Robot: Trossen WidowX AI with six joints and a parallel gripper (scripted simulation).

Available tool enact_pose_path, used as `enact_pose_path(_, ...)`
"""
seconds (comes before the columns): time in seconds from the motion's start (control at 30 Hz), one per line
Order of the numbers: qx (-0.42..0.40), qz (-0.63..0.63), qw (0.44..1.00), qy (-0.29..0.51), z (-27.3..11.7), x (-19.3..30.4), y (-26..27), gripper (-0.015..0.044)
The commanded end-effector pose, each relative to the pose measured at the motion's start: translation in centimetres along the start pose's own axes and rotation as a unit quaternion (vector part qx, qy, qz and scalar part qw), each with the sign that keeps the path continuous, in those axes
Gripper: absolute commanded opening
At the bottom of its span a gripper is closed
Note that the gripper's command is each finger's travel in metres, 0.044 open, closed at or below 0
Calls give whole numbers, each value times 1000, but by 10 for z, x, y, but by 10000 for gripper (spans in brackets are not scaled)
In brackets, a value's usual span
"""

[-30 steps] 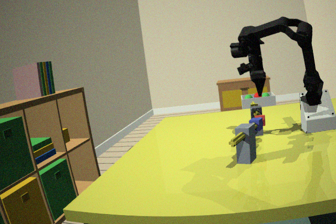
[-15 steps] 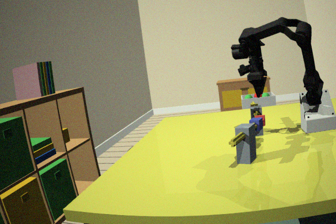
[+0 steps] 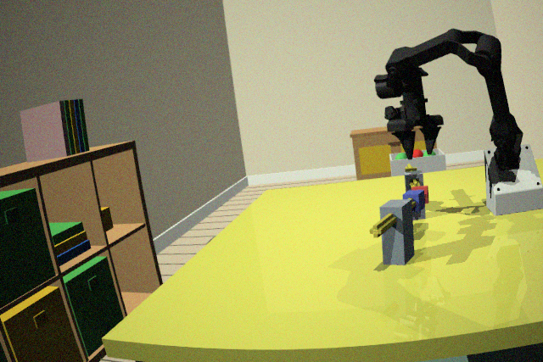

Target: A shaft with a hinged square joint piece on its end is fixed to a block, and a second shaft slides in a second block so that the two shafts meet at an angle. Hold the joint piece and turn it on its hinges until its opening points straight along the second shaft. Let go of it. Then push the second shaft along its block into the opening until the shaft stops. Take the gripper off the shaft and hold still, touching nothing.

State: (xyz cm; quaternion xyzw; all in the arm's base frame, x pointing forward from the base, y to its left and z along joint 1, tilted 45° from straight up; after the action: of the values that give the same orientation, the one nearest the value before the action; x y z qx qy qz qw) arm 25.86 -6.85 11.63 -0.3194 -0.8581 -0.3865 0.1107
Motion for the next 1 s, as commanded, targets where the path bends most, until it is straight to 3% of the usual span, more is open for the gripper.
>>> enact_pose_path(0.0,-6,53,999,4,2,-1,-1,440)
enact_pose_path(0.47,-18,269,963,17,7,-3,-4,440)
enact_pose_path(0.97,-24,483,875,35,12,-5,-7,440)
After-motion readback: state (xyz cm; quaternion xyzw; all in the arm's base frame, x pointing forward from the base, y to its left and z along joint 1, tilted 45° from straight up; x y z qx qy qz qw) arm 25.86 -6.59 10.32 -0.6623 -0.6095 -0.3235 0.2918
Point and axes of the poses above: the point midway between the two fingers, 35 mm back from their tips, its own z axis out along the fingers, its own y axis across the jaws, x = y × z, the point moved 4 cm from there along -z, back along the fingers, and after that the axes turned 2 degrees about -z, right-handed, at the moved point
